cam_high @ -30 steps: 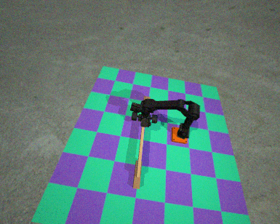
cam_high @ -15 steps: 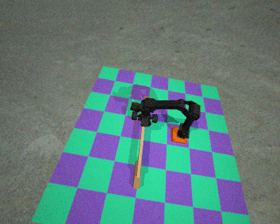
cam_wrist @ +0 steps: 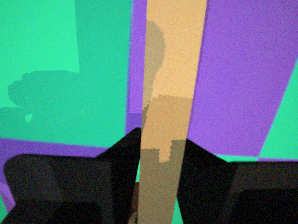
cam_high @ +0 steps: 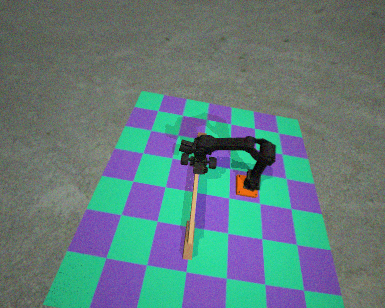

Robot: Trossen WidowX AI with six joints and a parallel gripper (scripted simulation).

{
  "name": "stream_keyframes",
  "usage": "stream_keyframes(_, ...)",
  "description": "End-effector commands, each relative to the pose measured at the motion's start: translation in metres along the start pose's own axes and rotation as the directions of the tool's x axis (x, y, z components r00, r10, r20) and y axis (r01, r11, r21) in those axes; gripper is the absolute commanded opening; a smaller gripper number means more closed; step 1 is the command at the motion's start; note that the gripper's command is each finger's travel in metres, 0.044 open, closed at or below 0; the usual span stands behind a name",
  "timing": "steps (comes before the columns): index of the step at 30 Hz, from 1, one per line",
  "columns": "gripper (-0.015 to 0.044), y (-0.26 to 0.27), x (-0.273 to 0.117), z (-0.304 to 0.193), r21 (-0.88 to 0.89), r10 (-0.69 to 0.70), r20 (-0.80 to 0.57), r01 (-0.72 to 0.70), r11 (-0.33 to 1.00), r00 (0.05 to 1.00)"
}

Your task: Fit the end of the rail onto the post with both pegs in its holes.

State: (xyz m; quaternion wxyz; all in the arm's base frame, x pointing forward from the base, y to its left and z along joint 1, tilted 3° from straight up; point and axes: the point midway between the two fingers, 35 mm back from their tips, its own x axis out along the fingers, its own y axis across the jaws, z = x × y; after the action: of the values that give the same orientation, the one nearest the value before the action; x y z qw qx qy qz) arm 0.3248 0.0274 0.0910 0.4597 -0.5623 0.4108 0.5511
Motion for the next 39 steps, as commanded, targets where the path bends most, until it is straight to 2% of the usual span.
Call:
stream_keyframes(1, 0.0000, 0.0002, 0.0014, 0.0007, 0.003, -0.004, 0.004, 0.004, 1.000, 1.000)
stream_keyframes(39, 0.0000, 0.0024, 0.0005, 0.0007, 0.003, -0.004, 0.004, 0.004, 1.000, 1.000)
